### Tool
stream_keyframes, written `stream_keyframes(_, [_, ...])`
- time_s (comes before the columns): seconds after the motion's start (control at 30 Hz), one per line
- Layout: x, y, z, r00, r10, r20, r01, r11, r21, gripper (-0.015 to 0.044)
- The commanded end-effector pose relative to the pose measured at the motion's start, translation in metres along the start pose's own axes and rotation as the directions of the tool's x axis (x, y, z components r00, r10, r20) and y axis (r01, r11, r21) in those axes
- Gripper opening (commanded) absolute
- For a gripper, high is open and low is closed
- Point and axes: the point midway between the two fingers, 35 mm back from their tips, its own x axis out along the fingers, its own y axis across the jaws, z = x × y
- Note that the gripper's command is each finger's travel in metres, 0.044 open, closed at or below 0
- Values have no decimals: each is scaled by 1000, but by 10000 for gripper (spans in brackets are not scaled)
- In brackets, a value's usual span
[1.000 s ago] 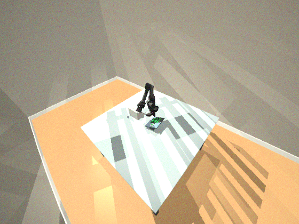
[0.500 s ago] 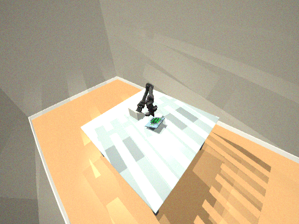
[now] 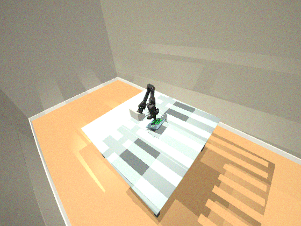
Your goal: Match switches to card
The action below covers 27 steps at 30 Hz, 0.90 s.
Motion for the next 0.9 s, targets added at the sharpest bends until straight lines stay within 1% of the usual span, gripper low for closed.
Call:
stream_keyframes(0.0, [5, 1, -1, 1000, 5, -1, -5, 1000, 4, 0])
stream_keyframes(0.17, [12, 1, -1, 1000, 5, -1, -5, 1000, 4, 0])
stream_keyframes(0.87, [13, 1, -1, 1000, 5, -1, -5, 1000, 4, 0])
